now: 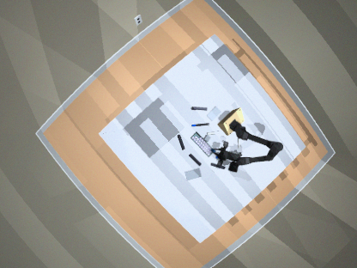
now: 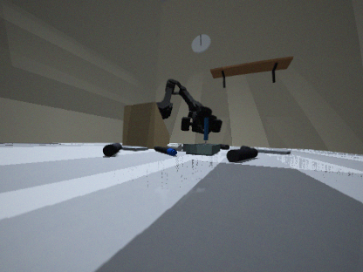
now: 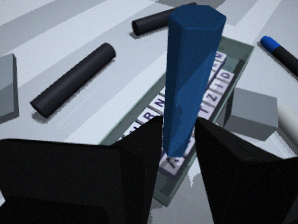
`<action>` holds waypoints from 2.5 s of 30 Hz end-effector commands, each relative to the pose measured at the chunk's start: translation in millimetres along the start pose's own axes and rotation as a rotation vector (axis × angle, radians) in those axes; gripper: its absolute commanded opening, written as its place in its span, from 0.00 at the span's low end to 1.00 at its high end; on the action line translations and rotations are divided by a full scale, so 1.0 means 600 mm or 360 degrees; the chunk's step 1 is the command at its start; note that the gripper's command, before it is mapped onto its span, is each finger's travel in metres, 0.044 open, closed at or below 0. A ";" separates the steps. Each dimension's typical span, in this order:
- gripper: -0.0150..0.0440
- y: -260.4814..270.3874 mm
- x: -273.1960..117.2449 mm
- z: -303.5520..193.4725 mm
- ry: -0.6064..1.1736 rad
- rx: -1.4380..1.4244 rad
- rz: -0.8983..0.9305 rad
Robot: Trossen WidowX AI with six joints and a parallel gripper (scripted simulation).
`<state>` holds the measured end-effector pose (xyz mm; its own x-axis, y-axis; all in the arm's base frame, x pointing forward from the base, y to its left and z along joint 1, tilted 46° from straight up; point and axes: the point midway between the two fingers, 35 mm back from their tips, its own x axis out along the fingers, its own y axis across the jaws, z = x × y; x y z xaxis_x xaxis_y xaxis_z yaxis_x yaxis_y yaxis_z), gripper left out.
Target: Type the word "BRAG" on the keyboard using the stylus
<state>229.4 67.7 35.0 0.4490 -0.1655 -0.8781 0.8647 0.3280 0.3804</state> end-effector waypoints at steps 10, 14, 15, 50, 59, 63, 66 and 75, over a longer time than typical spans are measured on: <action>0.39 0.002 -0.011 0.020 -0.0002 0.0010 0.0001; 0.39 0.001 -0.025 0.045 -0.0003 0.0009 0.0002; 0.39 0.001 -0.029 0.050 -0.0004 0.0009 0.0003; 0.25 -0.017 0.112 0.127 0.0004 0.0015 -0.0020; 0.25 -0.045 0.160 0.166 -0.0007 0.0008 -0.0008; 0.25 -0.061 0.177 0.182 -0.0016 0.0003 0.0000; 0.25 -0.064 0.180 0.185 -0.0017 0.0003 0.0001; 0.25 -0.064 0.195 0.156 -0.0017 0.0003 0.0002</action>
<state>271.8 -55.3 -50.2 0.4563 -0.1715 -0.8732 0.8614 0.3313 0.3850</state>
